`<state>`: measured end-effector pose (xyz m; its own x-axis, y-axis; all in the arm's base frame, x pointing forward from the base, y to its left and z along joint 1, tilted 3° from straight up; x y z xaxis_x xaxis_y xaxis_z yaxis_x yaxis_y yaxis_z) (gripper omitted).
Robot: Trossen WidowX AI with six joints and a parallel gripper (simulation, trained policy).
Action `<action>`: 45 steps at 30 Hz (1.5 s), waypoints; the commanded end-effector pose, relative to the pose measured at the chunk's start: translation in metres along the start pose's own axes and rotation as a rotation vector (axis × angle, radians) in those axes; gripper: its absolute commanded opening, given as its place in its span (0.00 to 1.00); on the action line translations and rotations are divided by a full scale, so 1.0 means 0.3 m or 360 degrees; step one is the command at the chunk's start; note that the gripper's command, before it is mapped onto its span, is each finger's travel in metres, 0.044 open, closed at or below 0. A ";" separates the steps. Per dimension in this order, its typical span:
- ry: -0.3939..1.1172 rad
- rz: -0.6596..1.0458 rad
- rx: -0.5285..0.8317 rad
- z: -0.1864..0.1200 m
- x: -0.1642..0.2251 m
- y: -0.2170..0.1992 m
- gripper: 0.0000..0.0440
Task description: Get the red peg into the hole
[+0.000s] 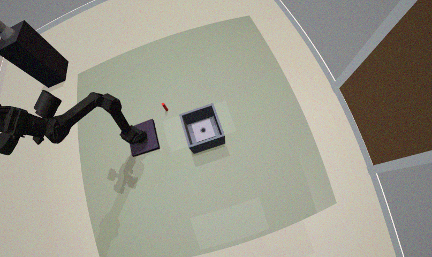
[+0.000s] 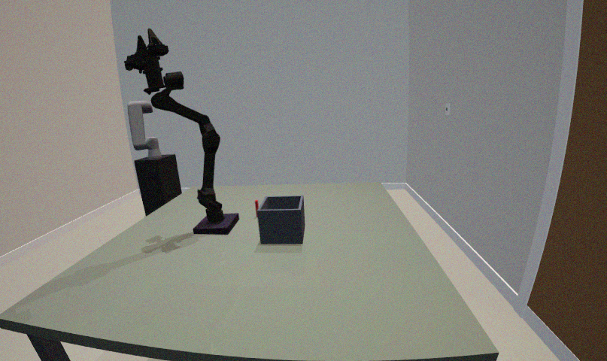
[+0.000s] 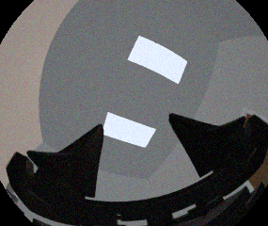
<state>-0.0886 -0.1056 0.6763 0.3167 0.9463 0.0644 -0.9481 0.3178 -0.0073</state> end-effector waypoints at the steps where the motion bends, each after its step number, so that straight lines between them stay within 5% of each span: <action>1: -0.0027 0.0004 -0.0027 -0.002 -0.017 0.006 0.96; 22: -0.0517 0.0971 -0.0357 -0.055 -0.270 -0.080 1.00; 45: -0.0949 0.2074 -0.0795 -0.146 -0.398 -0.299 1.00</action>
<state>-0.0471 -0.2412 0.6291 -0.8418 0.5135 0.1662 -0.4814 -0.5749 -0.6616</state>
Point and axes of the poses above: the point midway between the two fingers, 35 mm back from their tips, its own z axis out along the fingers, its own y axis across the jaws, x = y × z, the point moved 8 cm from there along -z, back along the fingers, and after that the axes turned 6 degrees about z, right-handed, at the moved point
